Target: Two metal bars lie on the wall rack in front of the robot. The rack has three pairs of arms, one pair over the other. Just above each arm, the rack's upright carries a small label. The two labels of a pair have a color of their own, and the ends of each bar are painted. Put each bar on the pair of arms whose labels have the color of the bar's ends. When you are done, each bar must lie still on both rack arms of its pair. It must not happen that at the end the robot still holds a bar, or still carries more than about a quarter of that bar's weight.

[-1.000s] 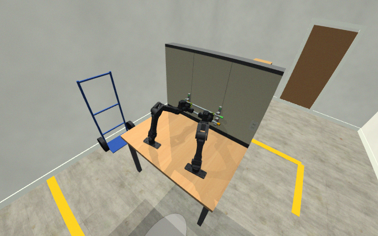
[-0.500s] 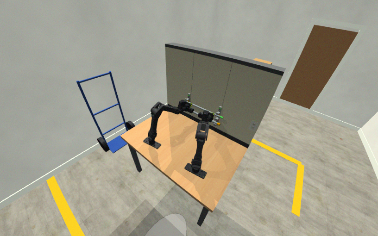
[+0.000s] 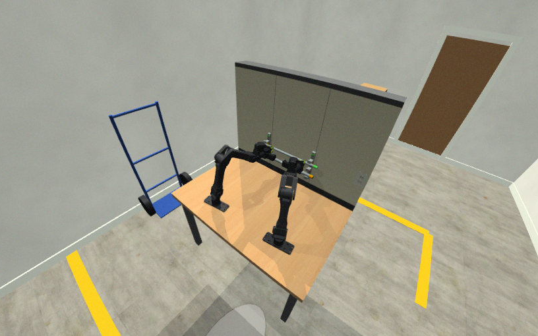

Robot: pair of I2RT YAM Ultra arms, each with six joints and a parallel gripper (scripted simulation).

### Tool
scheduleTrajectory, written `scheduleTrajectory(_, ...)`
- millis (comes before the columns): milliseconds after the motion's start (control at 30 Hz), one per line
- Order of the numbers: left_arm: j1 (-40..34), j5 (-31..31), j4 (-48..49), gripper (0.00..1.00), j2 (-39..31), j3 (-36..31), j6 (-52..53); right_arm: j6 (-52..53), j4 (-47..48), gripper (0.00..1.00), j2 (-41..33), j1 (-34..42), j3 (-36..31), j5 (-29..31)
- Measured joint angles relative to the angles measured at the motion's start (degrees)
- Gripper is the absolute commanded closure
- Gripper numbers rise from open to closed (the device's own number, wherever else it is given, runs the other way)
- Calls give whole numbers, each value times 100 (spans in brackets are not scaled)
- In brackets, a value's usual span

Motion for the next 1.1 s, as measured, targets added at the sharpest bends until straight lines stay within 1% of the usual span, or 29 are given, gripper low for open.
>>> scheduleTrajectory(633,0,31,-55,100,-258,-7,22,-11,-24,100,-240,24,0,-35)
scheduleTrajectory(800,0,22,-26,100,-334,-122,17,-28,-35,100,-260,46,-22,-22)
scheduleTrajectory(1100,0,20,57,100,-450,-417,0,-26,22,100,-374,111,-299,4)
